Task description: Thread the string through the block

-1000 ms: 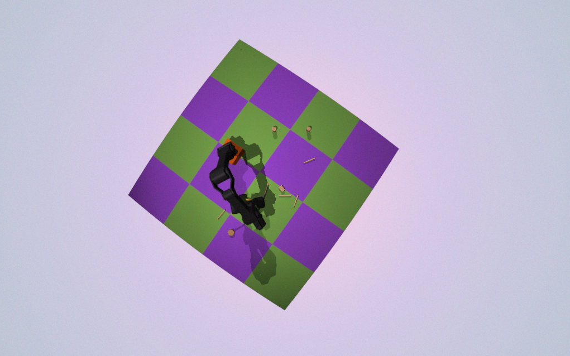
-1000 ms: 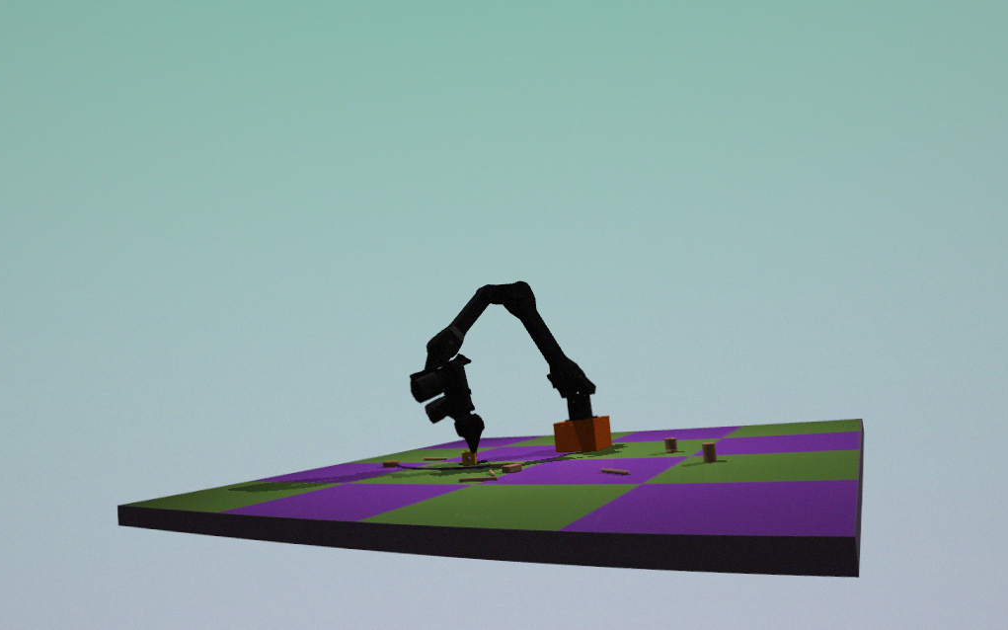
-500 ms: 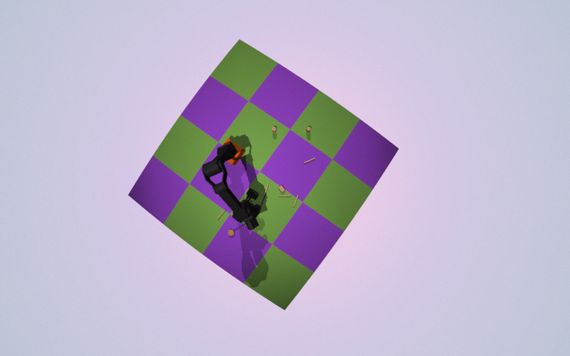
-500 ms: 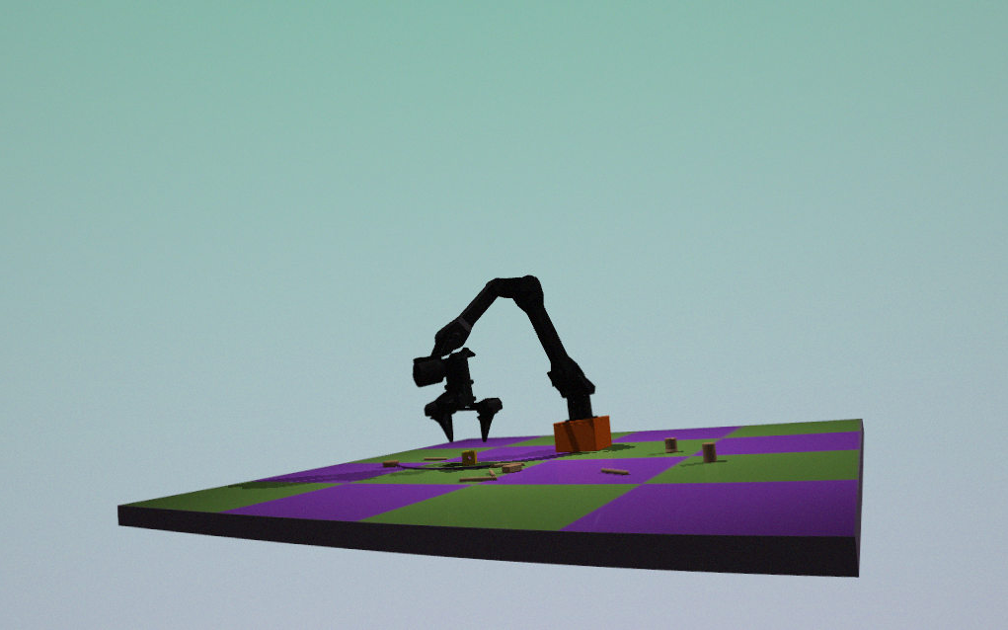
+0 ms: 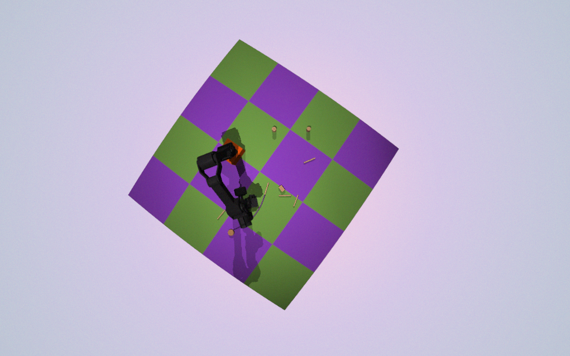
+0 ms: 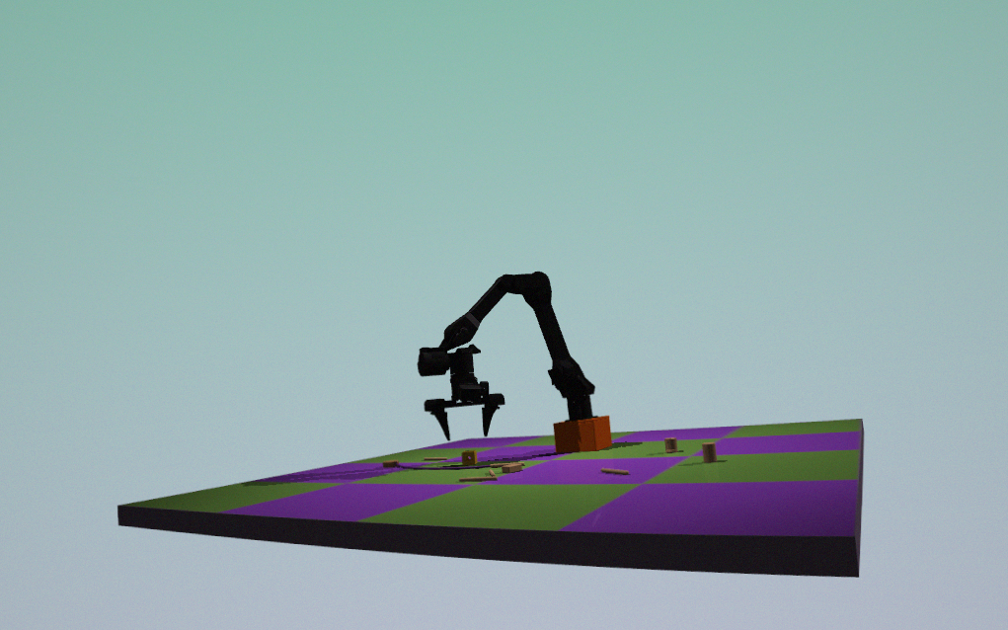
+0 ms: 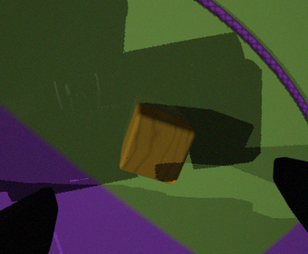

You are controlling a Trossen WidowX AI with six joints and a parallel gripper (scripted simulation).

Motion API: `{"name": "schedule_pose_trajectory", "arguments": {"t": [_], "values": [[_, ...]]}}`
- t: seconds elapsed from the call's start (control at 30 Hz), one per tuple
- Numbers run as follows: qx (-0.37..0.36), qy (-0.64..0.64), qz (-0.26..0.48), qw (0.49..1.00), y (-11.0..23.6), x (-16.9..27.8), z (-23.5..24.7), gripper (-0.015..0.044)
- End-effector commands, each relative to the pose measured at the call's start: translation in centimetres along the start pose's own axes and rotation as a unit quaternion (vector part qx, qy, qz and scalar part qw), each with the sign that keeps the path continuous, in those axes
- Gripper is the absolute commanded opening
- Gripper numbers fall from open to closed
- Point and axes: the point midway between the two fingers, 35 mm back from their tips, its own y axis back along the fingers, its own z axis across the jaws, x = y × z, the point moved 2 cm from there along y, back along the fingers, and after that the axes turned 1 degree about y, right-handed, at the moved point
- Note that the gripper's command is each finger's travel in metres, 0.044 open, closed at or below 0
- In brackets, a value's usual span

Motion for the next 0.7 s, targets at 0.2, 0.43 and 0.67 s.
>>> {"name": "schedule_pose_trajectory", "arguments": {"t": [0.2,0.43,0.67], "values": [[0.003,0.030,-0.008,1.000,-0.11,-0.08,0.13,0.0440],[0.002,0.026,-0.005,1.000,-0.08,-0.01,0.14,0.0335],[0.002,0.026,-0.005,1.000,-0.08,-0.01,0.14,0.0243]]}}
